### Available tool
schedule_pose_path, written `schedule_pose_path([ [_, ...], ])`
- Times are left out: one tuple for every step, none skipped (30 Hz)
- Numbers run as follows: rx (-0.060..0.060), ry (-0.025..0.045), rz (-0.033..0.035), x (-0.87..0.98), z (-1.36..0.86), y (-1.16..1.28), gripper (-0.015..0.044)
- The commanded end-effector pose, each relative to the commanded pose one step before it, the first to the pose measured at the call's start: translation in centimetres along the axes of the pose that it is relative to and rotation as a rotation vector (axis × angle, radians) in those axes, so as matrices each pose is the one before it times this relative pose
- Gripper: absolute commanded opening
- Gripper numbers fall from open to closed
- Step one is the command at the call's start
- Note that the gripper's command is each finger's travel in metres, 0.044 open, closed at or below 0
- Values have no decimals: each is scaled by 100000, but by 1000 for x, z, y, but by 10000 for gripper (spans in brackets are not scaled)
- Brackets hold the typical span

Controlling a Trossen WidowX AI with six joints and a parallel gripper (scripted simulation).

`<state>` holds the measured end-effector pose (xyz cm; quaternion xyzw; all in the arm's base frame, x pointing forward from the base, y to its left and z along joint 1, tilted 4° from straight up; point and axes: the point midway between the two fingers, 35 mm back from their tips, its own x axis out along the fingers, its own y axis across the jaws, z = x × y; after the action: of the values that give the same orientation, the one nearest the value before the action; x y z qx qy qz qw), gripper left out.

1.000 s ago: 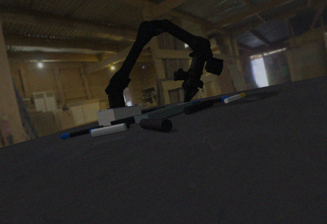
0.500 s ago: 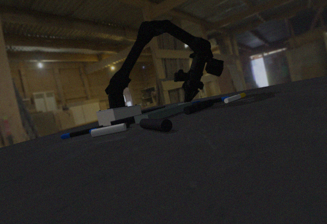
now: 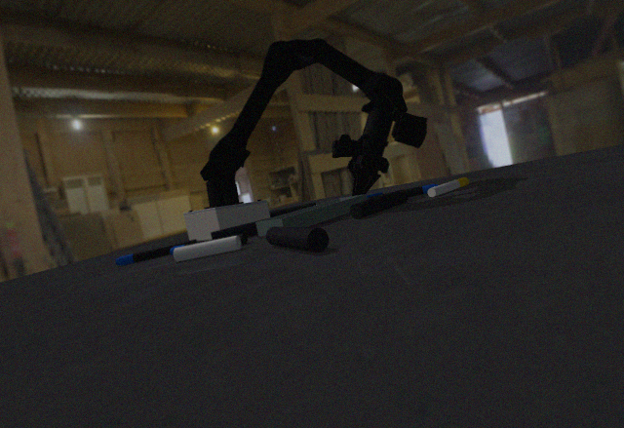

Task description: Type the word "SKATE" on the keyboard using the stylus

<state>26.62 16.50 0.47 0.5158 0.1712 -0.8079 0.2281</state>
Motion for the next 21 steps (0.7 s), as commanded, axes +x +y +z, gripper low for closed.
schedule_pose_path([
  [552,-684,388,310,-57,49,150],
  [0,0,0,0,0,0,150],
  [0,0,0,0,0,0,150],
  [0,0,0,0,0,0,150],
  [0,0,0,0,0,0,150],
  [0,0,0,0,0,0,150],
  [0,0,0,0,0,0,150],
  [0,0,0,0,0,0,150],
  [0,0,0,0,0,0,150],
  [-548,547,-393,-260,59,-47,124],
  [0,0,0,0,0,0,98],
  [0,0,0,0,0,0,71],
  [0,0,0,0,0,0,45],
  [0,0,0,0,0,0,19],
  [0,0,0,0,0,0,12],
  [0,0,0,0,0,0,5],
  [0,0,0,0,0,0,0],
  [0,0,0,0,0,0,0],
  [0,0,0,0,0,0,0],
  [0,0,0,0,0,0,0],
  [0,0,0,0,0,0,0],
])
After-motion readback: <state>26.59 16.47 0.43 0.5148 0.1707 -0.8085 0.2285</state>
